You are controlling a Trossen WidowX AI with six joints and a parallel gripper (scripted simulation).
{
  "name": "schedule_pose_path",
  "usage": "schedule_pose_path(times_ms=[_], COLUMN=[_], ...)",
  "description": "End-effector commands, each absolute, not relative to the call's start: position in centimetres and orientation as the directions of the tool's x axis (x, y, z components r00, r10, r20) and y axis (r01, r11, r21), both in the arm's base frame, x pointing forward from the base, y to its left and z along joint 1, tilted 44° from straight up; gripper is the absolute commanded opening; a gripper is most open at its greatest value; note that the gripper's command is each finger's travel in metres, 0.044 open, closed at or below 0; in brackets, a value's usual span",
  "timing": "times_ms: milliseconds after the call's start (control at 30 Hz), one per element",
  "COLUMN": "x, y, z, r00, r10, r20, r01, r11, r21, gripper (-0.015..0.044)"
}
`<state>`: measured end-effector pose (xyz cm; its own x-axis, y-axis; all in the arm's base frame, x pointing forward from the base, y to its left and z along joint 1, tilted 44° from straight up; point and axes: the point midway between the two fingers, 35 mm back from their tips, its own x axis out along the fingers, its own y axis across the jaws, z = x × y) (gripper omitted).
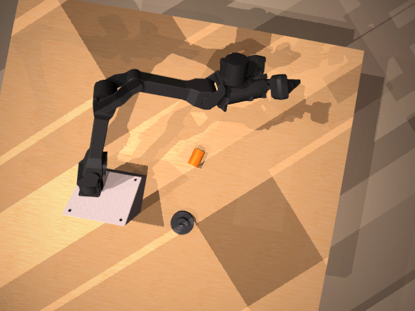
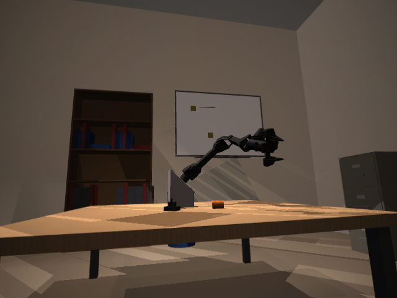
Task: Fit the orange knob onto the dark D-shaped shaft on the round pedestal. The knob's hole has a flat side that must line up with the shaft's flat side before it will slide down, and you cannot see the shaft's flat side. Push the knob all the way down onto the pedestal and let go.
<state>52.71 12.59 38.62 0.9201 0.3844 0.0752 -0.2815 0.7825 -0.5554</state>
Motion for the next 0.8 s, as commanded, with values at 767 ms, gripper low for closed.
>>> schedule_pose_path(times_ms=[767], x=[41.3], y=[8.5], z=[12.0], r00=[0.438], r10=[0.642], r20=[-0.629], r01=[0.626], r11=[0.284], r21=[0.726], gripper=[0.0440])
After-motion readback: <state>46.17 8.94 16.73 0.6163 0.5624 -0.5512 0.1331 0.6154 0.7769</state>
